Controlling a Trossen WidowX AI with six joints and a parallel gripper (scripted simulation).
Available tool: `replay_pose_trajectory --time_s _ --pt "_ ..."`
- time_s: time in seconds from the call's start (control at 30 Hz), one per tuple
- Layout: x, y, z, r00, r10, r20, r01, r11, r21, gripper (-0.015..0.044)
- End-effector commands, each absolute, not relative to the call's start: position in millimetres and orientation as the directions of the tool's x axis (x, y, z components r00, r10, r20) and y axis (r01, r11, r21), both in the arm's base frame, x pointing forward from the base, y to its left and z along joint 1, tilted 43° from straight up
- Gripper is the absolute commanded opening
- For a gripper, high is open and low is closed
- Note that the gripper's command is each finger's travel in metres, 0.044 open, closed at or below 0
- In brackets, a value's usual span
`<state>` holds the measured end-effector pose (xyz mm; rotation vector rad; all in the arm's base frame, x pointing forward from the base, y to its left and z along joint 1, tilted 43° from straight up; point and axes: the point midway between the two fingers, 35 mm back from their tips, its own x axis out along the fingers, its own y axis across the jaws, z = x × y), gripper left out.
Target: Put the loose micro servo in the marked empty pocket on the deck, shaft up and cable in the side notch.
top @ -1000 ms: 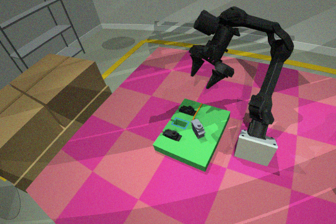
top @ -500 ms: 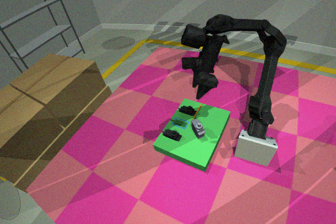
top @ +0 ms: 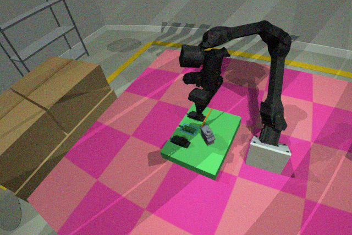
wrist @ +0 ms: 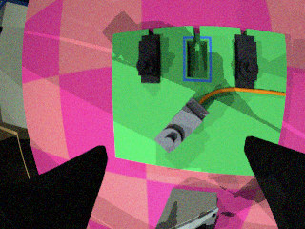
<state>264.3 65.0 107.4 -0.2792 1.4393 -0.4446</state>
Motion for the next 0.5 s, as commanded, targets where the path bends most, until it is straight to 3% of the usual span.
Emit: replay_pose_trajectory --time_s 0.0,0.47 --pt "263 59 93 0.029 -0.5 -0.866 0.253 0.841 -0.478 0.044" --pt "260 40 62 -0.066 -0.615 -0.786 0.629 0.586 -0.511 0.044"
